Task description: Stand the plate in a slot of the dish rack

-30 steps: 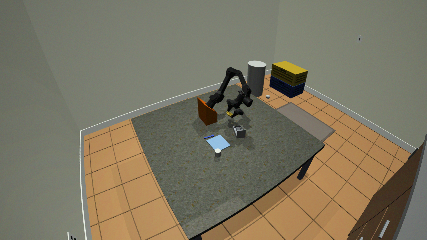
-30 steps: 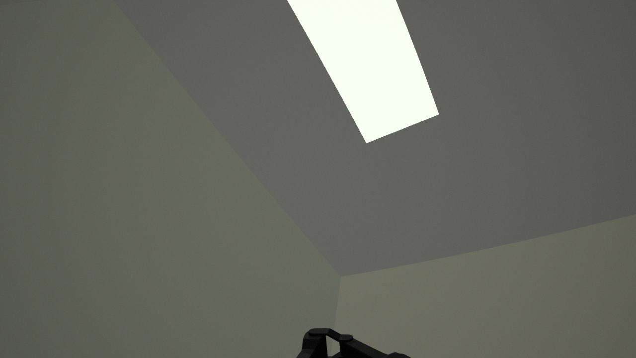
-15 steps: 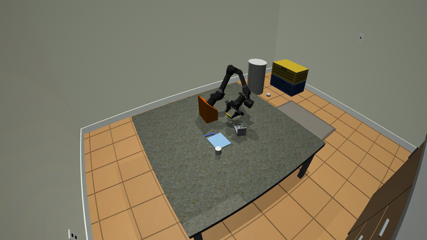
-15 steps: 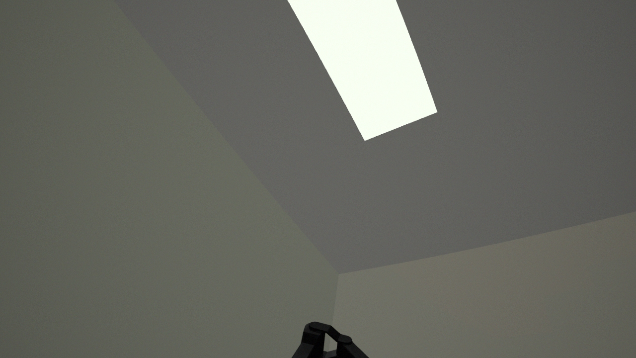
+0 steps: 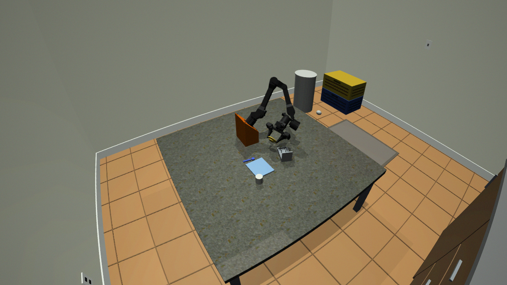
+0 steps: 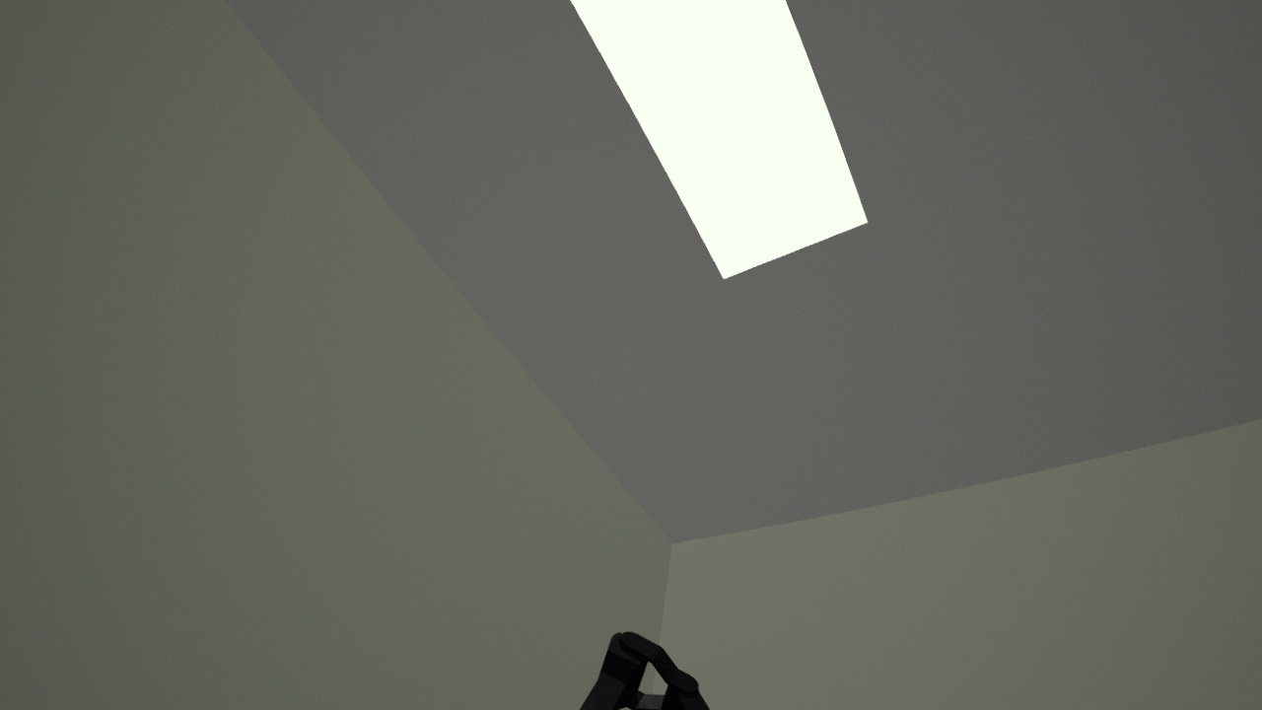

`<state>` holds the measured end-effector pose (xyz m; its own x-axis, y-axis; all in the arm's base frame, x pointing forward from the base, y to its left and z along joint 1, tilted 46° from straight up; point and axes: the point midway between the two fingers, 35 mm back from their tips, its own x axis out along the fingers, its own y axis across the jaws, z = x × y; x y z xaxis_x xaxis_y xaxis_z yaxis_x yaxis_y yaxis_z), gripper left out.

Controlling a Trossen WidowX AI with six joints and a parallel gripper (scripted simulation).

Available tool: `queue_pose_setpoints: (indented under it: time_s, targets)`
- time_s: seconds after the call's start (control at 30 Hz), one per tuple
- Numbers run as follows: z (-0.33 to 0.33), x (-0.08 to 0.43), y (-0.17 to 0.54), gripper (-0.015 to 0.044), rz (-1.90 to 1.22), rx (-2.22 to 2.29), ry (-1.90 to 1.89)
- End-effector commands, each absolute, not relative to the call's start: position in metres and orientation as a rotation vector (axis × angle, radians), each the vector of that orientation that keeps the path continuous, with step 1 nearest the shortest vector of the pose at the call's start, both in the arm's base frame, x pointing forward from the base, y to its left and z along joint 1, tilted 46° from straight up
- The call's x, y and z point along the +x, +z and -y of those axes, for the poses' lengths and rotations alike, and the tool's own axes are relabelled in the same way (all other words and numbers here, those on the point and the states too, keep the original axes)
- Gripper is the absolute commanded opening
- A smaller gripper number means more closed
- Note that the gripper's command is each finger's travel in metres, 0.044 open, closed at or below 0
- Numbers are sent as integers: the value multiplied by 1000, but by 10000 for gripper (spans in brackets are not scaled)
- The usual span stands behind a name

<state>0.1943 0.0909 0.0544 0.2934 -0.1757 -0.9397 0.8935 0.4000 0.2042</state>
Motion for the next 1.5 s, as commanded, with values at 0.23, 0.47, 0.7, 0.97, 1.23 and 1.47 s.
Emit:
queue_pose_setpoints:
  time_s: [0.23, 0.47, 0.7, 0.97, 1.23, 1.47]
  targets:
    - [-102, 202, 56, 0, -822, 814, -719]
    - [-111, 203, 60, 0, -699, 790, -626]
    - [-122, 203, 66, 0, -578, 782, -529]
    - [-134, 198, 75, 0, -443, 792, -413]
    - [-144, 190, 87, 0, -312, 820, -296]
    - [-147, 186, 91, 0, -273, 832, -259]
